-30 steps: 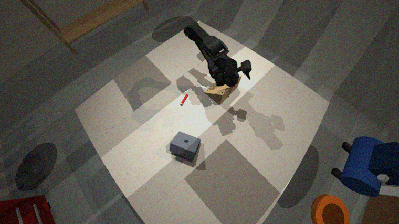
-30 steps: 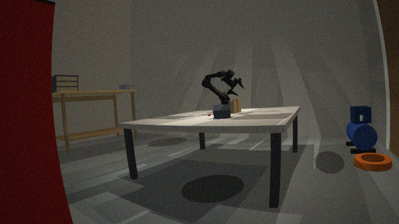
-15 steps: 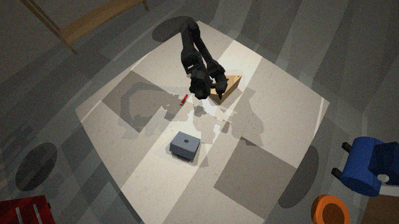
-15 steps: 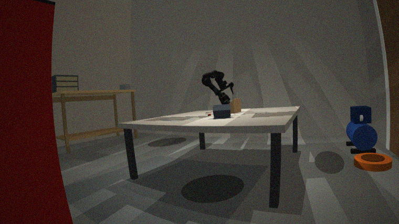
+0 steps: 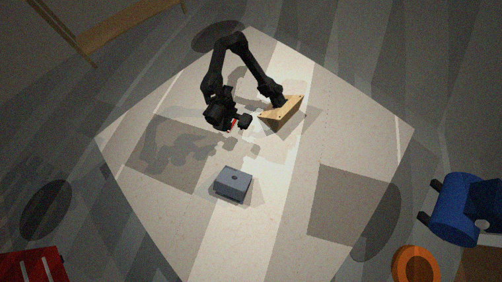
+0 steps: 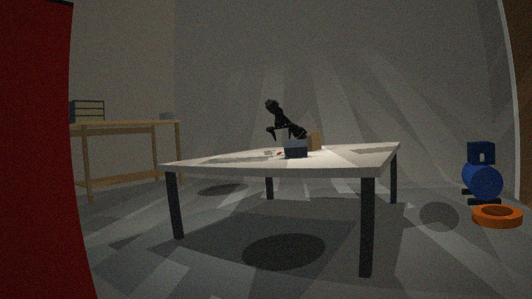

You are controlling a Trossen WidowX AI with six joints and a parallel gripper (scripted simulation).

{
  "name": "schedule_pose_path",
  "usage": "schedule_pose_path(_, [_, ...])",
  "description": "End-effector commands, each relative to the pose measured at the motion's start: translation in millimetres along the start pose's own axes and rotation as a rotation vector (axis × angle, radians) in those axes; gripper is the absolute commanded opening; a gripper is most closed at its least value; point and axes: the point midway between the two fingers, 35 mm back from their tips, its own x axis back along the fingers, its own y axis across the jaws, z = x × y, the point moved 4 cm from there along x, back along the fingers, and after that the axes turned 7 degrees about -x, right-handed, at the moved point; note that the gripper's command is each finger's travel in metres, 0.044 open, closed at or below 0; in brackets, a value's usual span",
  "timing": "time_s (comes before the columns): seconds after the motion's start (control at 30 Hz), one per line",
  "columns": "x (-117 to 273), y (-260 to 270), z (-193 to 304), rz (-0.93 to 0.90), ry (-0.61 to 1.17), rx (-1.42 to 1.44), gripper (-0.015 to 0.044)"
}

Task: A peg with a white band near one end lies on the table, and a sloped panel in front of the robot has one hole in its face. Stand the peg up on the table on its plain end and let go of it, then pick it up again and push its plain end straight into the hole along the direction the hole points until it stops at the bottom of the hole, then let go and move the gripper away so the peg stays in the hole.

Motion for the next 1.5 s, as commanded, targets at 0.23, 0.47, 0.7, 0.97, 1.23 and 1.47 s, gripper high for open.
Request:
schedule_pose_path(0.23, [-10, -30, -6, 0.093, 0.041, 0.002, 0.0440])
schedule_pose_path(0.47, [-21, -31, -7, 0.091, 0.041, 0.002, 0.0440])
schedule_pose_path(0.7, [-33, -32, -7, 0.090, 0.040, 0.002, 0.0440])
schedule_pose_path(0.97, [-46, -33, -7, 0.090, 0.040, 0.002, 0.0440])
schedule_pose_path(1.23, [-58, -34, -6, 0.091, 0.040, 0.002, 0.0440])
schedule_pose_path(1.47, [-69, -36, -5, 0.092, 0.040, 0.001, 0.0440])
